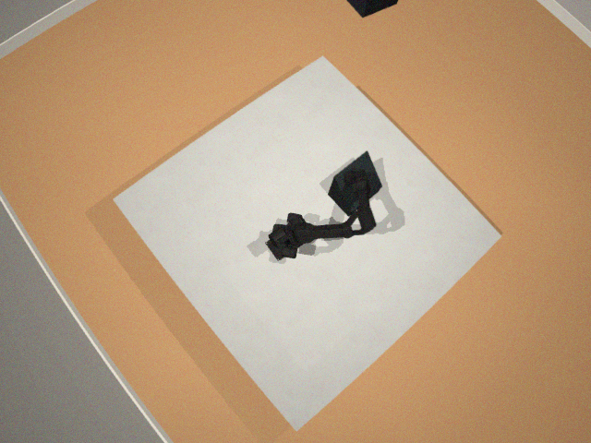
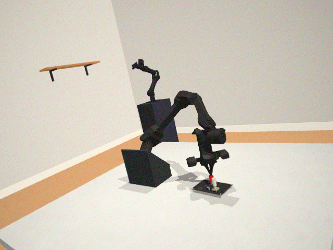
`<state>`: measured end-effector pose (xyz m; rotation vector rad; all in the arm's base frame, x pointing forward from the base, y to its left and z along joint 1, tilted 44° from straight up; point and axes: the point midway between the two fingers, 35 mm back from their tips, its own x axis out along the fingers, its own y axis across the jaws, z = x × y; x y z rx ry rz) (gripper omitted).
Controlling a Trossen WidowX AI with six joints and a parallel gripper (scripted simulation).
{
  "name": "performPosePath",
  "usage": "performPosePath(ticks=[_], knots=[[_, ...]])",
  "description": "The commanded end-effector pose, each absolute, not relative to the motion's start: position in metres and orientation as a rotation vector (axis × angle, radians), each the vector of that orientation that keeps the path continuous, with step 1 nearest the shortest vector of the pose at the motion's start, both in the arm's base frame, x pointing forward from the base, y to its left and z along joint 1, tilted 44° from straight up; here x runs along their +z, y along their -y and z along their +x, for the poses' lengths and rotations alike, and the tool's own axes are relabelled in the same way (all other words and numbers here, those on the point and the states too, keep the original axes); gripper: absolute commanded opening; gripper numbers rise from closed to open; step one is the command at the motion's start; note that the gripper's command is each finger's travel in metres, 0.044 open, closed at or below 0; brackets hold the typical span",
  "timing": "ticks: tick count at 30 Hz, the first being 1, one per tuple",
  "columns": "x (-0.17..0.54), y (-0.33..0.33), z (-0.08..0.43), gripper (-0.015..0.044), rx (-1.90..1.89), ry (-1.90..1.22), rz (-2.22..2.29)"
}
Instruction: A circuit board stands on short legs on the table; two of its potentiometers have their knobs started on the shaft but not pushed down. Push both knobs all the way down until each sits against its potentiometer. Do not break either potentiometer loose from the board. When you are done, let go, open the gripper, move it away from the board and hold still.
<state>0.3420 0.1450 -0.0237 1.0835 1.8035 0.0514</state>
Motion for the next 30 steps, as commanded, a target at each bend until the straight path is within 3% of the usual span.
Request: performPosePath(ticks=[1, 19, 27, 30], knots=[[-0.026, -0.149, 0.342, 0.0, 0.068, -1.814, 1.061], [-0.008, -0.132, 0.345, 0.0, 0.067, -1.814, 1.06], [-0.014, -0.135, 0.343, 0.021, 0.06, -1.824, 1.064], [-0.012, -0.127, 0.35, 0.0131, 0.086, -1.785, 1.074]])
